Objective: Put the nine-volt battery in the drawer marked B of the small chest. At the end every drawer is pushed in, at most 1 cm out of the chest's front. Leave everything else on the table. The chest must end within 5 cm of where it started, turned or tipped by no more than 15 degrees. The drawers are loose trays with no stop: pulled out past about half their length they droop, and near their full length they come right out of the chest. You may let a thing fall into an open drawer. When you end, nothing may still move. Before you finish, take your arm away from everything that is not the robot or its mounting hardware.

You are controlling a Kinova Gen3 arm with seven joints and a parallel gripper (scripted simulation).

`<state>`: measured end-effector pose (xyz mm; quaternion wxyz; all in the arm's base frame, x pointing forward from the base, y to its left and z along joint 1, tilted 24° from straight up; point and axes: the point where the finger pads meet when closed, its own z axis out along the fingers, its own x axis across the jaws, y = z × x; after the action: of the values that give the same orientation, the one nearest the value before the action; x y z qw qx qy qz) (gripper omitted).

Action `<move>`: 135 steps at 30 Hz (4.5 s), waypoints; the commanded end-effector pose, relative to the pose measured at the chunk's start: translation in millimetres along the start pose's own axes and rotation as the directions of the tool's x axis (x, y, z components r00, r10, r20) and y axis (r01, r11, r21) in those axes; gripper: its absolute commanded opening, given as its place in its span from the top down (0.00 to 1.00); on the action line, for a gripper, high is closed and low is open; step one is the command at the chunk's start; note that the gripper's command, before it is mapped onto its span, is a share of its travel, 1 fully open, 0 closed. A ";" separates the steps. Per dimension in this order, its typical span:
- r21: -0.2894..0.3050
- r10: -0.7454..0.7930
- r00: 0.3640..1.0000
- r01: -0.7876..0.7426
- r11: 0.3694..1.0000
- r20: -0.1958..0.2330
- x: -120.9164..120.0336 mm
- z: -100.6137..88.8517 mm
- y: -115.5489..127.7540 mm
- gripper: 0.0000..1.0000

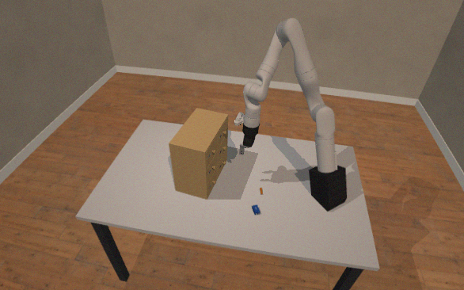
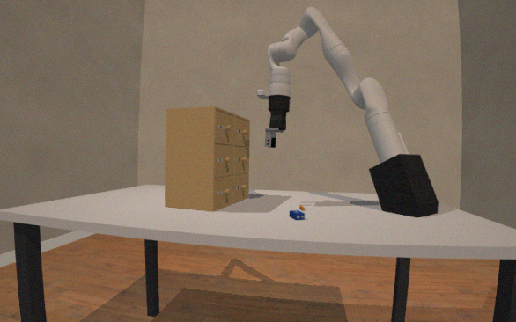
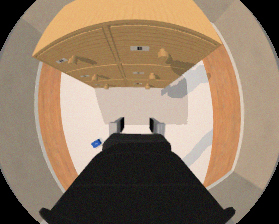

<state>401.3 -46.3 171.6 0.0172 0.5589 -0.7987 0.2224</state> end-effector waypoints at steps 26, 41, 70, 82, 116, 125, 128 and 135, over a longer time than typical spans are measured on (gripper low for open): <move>0.092 -0.003 1.000 0.003 0.996 0.000 -0.4 13.4 -8.0 0.00; 0.158 -0.003 1.000 0.003 0.987 0.000 -0.6 23.1 -14.3 0.00; 0.298 -0.003 1.000 0.003 0.955 -0.001 -0.3 44.3 -28.0 0.00; 0.352 -0.003 1.000 0.003 0.936 -0.001 -0.5 52.6 -33.4 0.00; 0.524 -0.003 1.000 0.003 0.851 -0.001 -0.6 80.7 -52.0 0.00; 0.554 -0.003 1.000 0.003 0.832 -0.001 -0.6 85.9 -55.5 0.00; 0.565 -0.003 1.000 0.003 0.825 -0.001 -0.7 87.8 -56.7 0.00; 0.586 -0.003 1.000 0.002 0.810 0.000 -0.9 91.5 -59.1 0.00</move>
<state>477.0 -95.0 114.9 -0.1604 0.5354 -0.6914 0.4578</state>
